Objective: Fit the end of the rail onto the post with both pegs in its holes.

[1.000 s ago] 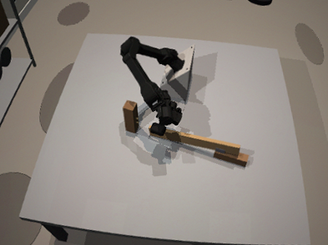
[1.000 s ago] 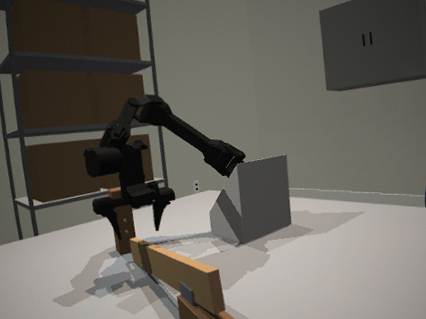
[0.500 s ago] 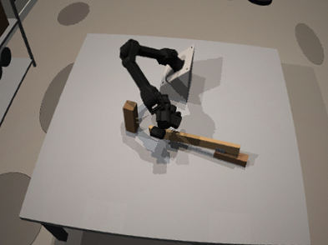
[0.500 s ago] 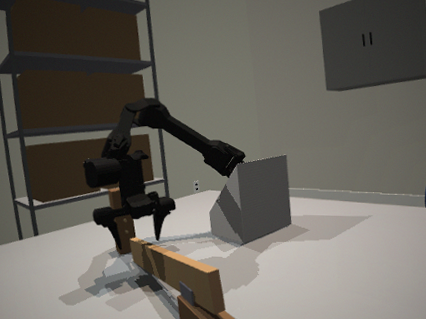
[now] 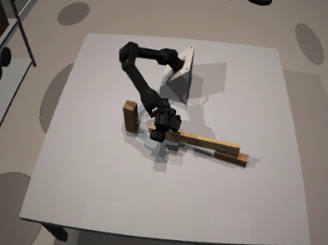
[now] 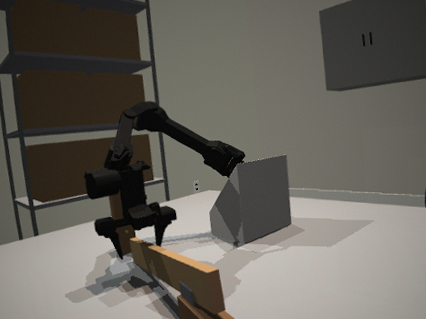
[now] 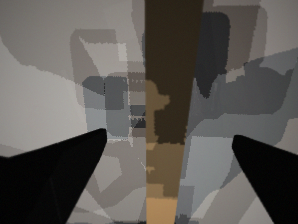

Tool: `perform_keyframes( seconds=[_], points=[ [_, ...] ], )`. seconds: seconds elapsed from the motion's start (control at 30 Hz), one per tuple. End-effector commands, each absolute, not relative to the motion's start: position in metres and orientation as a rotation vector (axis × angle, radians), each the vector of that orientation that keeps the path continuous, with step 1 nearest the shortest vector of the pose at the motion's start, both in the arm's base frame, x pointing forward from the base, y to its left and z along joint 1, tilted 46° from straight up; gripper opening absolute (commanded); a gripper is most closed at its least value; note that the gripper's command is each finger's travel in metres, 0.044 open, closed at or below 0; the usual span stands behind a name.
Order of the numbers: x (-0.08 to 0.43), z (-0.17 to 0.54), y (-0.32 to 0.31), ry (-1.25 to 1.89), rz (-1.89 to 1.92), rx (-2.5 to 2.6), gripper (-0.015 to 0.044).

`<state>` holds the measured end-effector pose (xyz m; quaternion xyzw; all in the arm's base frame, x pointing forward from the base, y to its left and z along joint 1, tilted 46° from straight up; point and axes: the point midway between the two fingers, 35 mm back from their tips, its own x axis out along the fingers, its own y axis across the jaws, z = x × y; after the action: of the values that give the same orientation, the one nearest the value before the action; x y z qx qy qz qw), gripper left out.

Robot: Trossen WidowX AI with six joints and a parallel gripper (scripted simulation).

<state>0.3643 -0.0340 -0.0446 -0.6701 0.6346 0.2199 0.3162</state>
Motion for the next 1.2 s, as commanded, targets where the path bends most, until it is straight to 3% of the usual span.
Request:
perform_keyframes(
  seconds=[0.0,0.23,0.73,0.97,1.17],
  points=[
    [0.3618,-0.0514,-0.0409,1.684,0.585,-1.770,0.0440],
    [0.3618,-0.0572,-0.0477,1.685,0.584,-1.771,0.0440],
    [0.3618,-0.0572,-0.0477,1.685,0.584,-1.771,0.0046],
    [0.3618,-0.0572,-0.0477,1.685,0.584,-1.771,0.0000],
    [0.3618,-0.0572,-0.0477,1.685,0.584,-1.771,0.0000]
  ],
)
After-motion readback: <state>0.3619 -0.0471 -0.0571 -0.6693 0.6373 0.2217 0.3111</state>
